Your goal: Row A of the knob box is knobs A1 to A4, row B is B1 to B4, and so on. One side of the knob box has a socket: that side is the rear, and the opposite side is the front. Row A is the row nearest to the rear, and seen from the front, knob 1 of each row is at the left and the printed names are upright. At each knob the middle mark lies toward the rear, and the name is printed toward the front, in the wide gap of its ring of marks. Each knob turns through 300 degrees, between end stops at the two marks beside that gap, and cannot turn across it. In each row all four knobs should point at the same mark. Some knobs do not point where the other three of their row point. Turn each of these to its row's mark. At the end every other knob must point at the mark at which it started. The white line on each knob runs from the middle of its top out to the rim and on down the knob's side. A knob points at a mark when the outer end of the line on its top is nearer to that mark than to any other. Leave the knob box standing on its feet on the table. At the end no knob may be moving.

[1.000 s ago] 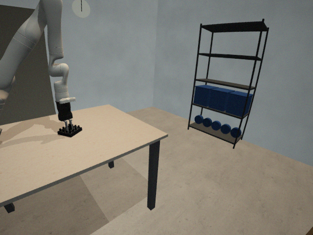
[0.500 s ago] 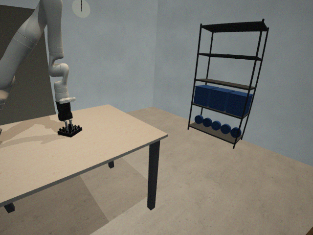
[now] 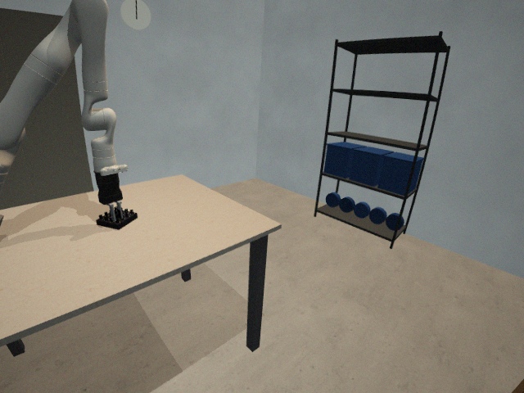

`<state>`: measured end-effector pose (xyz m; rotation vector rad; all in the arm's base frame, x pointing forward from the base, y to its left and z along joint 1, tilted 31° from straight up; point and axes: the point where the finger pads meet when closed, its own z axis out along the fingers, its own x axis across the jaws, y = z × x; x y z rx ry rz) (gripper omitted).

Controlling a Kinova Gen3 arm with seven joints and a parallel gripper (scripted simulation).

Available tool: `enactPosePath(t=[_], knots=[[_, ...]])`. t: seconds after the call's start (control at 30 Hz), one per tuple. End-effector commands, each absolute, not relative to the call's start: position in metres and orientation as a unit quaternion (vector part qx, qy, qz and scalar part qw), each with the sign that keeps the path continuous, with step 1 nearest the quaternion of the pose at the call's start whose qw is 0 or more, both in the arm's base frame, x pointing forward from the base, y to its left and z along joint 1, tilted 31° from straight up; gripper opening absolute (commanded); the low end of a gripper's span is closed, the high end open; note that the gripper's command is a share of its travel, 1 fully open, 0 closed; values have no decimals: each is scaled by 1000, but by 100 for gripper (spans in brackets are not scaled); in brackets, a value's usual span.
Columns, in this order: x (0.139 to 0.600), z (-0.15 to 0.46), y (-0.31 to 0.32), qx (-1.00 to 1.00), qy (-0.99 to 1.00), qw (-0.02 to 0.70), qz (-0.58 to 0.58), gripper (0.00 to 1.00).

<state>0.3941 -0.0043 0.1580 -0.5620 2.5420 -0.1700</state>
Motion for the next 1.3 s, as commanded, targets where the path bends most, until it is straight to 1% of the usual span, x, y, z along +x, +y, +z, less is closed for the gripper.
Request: enactPosePath(t=[0.0,1.27], knots=[[394,155,-4,-208,940,263,-63,46],[396,152,-4,-208,940,263,-63,46]])
